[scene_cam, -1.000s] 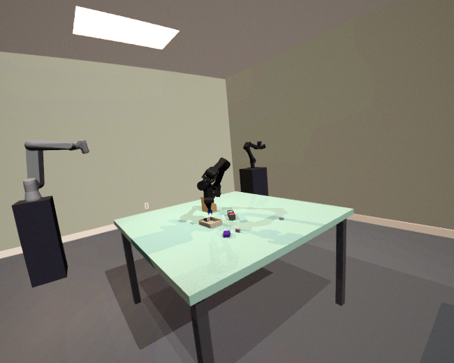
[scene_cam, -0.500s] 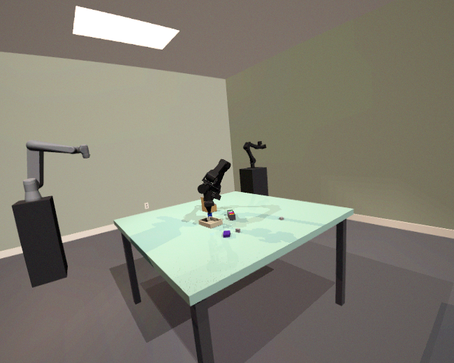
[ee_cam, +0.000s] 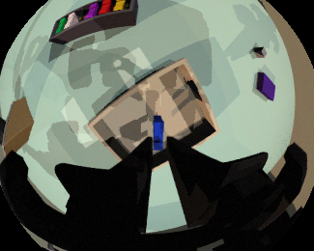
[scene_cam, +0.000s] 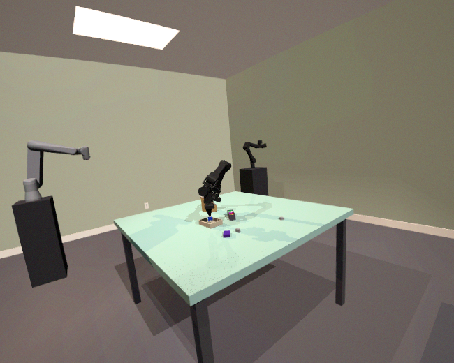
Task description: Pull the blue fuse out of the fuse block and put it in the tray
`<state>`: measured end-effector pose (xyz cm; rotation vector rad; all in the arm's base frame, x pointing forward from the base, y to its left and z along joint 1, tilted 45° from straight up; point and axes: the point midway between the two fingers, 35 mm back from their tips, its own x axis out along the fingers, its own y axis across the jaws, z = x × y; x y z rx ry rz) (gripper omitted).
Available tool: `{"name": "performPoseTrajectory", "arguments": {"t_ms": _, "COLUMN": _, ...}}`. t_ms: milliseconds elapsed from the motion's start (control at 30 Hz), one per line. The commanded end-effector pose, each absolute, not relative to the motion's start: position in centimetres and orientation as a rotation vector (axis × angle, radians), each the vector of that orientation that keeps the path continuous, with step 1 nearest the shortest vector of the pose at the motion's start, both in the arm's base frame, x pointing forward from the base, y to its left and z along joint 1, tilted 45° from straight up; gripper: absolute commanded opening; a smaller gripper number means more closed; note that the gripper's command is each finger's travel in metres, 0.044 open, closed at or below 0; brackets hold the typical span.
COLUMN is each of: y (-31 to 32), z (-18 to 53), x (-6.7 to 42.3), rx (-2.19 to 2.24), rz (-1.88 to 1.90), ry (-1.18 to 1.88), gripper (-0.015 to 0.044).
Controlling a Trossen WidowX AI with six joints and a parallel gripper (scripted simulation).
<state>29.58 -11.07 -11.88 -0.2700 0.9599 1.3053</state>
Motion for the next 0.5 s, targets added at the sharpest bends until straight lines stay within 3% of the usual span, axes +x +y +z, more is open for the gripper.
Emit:
{"name": "performPoseTrajectory", "arguments": {"t_ms": 0, "y": -11.1, "z": -11.8, "x": 29.6, "rx": -0.271, "rz": 1.305, "ry": 0.960, "gripper": 0.0157}}
{"name": "performPoseTrajectory", "arguments": {"t_ms": 233, "y": -11.3, "z": -11.6, "x": 29.6, "rx": -0.270, "rz": 1.304, "ry": 0.960, "gripper": 0.0330}}
{"name": "performPoseTrajectory", "arguments": {"t_ms": 467, "y": -13.7, "z": -9.2, "x": 29.7, "rx": -0.264, "rz": 1.298, "ry": 0.963, "gripper": 0.0330}}
